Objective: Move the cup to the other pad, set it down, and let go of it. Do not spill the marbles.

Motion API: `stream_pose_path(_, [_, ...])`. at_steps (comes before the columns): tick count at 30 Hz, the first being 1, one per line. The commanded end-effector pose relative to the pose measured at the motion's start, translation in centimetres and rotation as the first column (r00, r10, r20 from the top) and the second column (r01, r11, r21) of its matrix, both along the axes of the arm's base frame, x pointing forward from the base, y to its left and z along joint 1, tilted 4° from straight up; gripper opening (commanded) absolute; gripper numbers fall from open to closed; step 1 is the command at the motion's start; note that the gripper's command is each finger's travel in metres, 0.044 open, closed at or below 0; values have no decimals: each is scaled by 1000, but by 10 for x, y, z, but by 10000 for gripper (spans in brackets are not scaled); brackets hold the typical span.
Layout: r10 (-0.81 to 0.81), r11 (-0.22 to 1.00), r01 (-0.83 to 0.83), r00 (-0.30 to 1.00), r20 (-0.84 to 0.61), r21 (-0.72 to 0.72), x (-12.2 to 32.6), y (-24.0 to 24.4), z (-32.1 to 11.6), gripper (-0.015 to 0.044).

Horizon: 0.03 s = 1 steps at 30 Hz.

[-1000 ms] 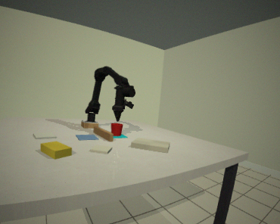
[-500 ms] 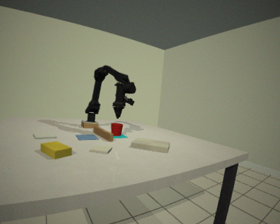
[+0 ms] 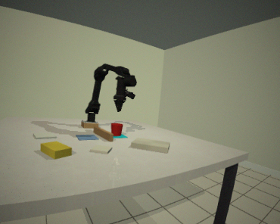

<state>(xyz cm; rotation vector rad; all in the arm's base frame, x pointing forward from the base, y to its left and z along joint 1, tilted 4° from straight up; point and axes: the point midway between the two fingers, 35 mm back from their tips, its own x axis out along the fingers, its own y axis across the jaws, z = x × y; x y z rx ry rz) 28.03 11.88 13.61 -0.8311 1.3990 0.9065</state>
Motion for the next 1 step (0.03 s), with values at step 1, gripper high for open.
stream_pose_path(1, [0, 1000, 0, 1000, -1, -1, 0, 0, -1, 440])
